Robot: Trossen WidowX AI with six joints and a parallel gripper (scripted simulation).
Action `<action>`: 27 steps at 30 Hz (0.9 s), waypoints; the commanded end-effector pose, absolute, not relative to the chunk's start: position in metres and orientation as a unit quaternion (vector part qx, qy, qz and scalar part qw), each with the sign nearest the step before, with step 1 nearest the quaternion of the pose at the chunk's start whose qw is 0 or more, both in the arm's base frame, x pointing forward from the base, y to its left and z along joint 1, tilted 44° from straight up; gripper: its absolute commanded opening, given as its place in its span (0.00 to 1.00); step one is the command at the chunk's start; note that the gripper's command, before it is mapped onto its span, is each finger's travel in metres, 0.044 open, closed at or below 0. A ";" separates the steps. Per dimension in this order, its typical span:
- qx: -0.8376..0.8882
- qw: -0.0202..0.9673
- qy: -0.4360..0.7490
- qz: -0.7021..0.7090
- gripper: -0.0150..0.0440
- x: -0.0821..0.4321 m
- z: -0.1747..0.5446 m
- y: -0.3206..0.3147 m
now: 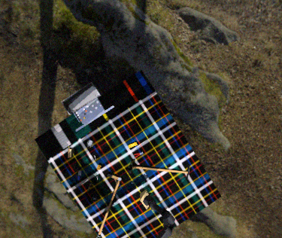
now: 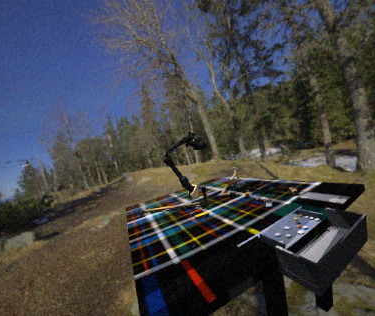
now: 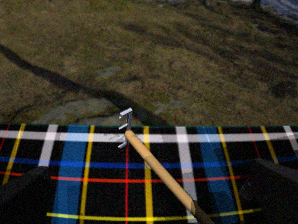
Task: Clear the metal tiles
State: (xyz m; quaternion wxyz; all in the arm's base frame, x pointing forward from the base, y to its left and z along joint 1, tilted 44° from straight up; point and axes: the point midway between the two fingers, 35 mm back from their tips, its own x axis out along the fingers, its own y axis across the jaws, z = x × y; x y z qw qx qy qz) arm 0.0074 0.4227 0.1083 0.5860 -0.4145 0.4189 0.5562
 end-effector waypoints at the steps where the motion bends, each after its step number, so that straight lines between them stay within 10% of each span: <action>1: -0.417 0.591 0.383 0.574 1.00 -0.004 0.116 0.433; 27: -0.348 0.636 0.064 0.685 1.00 -0.125 0.233 0.499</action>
